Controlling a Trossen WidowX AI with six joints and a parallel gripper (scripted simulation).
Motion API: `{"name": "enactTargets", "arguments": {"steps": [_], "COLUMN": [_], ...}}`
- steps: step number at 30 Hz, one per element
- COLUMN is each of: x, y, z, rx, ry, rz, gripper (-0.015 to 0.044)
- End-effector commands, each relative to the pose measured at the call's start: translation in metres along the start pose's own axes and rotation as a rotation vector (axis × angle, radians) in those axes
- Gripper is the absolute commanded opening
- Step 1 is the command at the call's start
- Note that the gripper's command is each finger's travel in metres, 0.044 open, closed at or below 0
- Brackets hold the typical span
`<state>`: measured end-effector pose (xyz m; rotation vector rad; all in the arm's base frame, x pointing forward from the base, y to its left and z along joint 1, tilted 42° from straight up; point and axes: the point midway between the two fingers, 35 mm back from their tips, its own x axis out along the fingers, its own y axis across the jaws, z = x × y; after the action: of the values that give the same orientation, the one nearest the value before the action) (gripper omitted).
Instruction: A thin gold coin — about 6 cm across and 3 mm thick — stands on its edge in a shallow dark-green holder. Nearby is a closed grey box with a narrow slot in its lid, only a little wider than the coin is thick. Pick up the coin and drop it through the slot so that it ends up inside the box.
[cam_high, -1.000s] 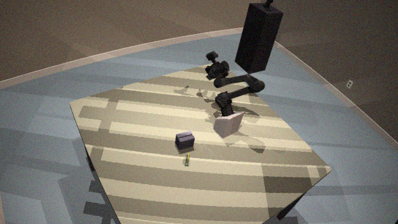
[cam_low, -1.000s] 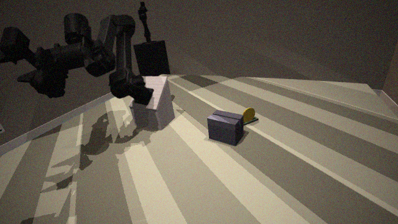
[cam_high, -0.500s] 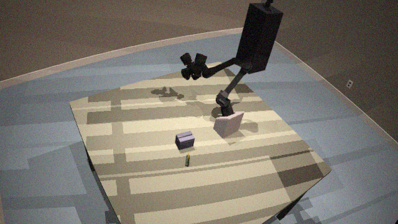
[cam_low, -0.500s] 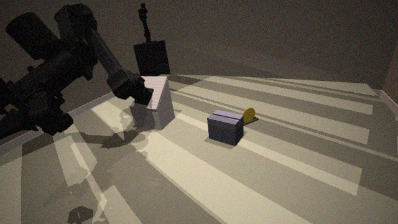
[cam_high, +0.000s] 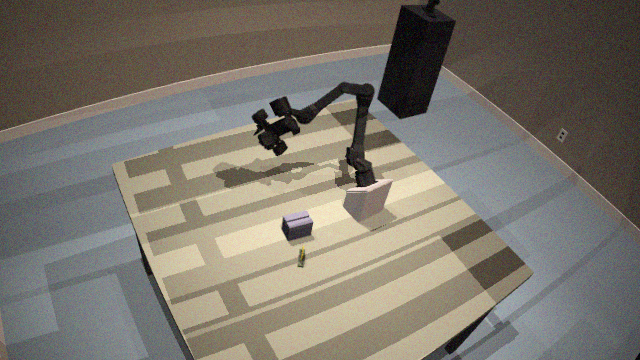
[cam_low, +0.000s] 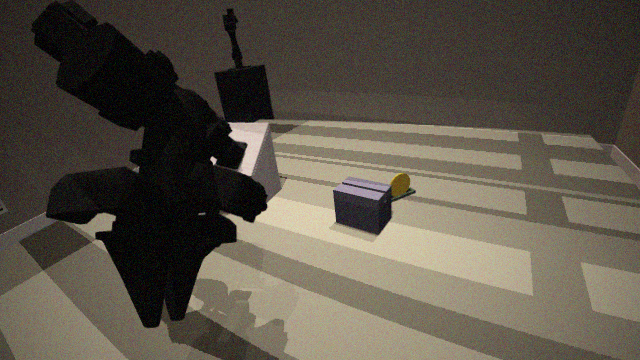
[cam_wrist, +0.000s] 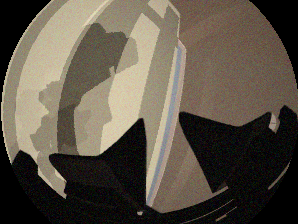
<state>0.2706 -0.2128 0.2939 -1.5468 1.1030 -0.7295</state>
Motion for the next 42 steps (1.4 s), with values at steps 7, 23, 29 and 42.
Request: {"name": "enactTargets", "arguments": {"steps": [7, 23, 29, 42], "x": [-0.029, -0.169, -0.236, -0.243], "y": [0.052, 0.197, 0.260, 0.299], "z": [0.153, 0.285, 0.293, 0.292], "rx": [-0.001, -0.236, -0.362, -0.409], "ry": [-0.313, -0.414, -0.260, -0.182], "rz": [0.265, 0.720, 0.795, 0.786], "gripper": [0.0161, 0.0161, 0.0161, 0.0161]}}
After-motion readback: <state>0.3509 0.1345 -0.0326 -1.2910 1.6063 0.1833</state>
